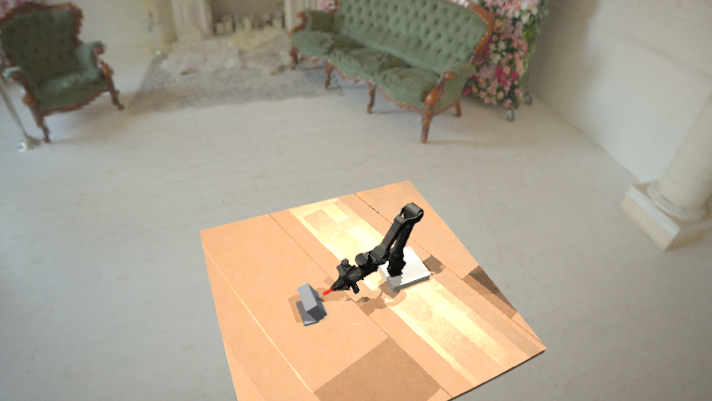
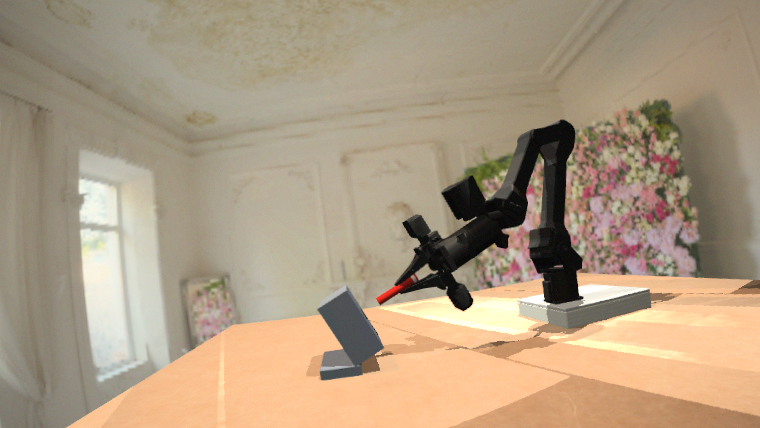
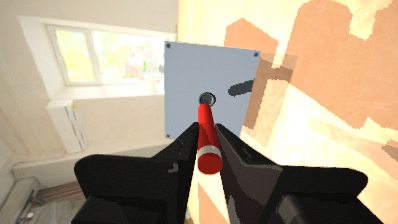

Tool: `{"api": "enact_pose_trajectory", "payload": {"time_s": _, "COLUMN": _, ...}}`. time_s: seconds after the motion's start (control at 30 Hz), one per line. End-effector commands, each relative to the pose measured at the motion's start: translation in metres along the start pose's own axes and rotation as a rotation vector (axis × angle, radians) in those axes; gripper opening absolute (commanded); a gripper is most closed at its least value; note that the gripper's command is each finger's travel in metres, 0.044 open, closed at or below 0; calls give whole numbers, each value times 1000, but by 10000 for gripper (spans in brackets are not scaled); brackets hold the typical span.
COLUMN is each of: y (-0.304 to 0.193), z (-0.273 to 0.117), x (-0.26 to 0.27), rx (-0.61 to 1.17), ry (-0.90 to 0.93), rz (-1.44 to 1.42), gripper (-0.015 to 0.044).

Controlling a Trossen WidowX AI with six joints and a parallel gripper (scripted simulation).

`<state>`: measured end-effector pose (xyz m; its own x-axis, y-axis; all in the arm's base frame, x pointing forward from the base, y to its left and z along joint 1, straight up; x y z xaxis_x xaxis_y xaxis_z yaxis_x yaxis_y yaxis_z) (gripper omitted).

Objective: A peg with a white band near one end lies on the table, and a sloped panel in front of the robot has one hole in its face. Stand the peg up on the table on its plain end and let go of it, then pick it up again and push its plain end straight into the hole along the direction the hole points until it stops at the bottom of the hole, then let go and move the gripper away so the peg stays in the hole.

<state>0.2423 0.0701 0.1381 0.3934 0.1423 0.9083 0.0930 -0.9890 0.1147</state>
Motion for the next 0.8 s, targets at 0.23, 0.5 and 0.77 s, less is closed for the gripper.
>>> {"api": "enact_pose_trajectory", "payload": {"time_s": 0.23, "y": 0, "z": 7, "x": -2, "rx": 2, "ry": -6, "rz": -4, "gripper": 0}}
{"api": "enact_pose_trajectory", "payload": {"time_s": 0.5, "y": 0, "z": 18, "x": -3, "rx": 2, "ry": -5, "rz": -1, "gripper": 0}}
{"api": "enact_pose_trajectory", "payload": {"time_s": 0.77, "y": 0, "z": 23, "x": -3, "rx": 1, "ry": -5, "rz": 2, "gripper": 0}}
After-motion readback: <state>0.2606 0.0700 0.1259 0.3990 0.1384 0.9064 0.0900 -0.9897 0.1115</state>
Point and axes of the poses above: the point midway between the two fingers, 35 mm back from their tips, its own z axis out along the fingers, its own x axis across the jaws, y = z × x, the point moved 8 cm from there along -z, back along the fingers, and after that the axes turned 6 degrees about -z, right-handed, at the moved point
